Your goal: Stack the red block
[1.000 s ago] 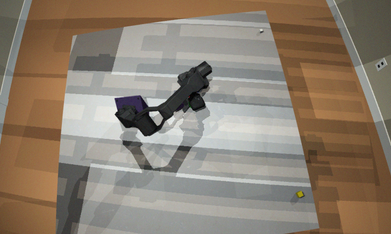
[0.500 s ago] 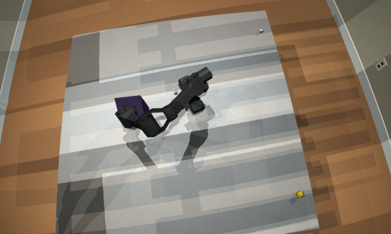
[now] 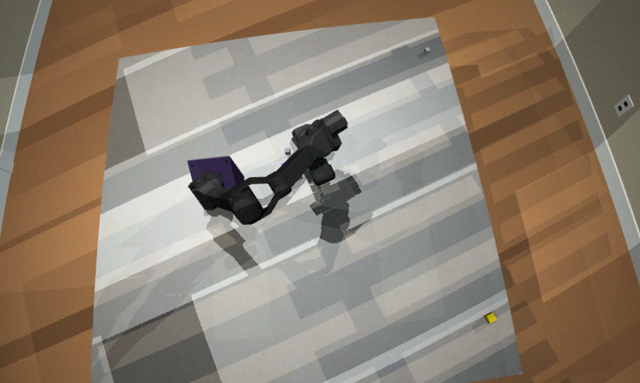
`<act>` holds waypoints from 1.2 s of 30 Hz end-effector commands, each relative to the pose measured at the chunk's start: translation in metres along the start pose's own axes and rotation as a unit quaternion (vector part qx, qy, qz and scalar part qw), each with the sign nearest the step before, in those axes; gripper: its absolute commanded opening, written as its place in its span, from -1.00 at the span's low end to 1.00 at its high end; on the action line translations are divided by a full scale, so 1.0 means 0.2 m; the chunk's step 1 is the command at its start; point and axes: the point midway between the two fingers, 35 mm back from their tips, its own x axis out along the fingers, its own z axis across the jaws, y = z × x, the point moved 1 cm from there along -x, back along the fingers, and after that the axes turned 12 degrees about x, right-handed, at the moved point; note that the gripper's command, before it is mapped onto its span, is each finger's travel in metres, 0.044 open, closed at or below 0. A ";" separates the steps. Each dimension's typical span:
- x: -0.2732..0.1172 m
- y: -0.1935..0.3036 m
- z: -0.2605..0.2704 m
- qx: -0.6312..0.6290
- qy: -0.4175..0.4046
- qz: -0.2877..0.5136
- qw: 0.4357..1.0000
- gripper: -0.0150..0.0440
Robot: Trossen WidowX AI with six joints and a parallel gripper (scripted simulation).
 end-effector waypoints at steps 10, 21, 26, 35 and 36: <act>0.01 0.00 0.00 -0.002 0.002 -0.001 1.000 -0.49; 0.00 0.00 0.00 0.000 0.000 0.000 1.000 -0.14; 0.00 0.00 0.00 0.000 0.000 0.000 1.000 0.31; 0.00 0.00 0.00 0.000 0.000 0.000 1.000 1.00; 0.00 0.00 0.00 0.000 0.000 0.000 1.000 1.00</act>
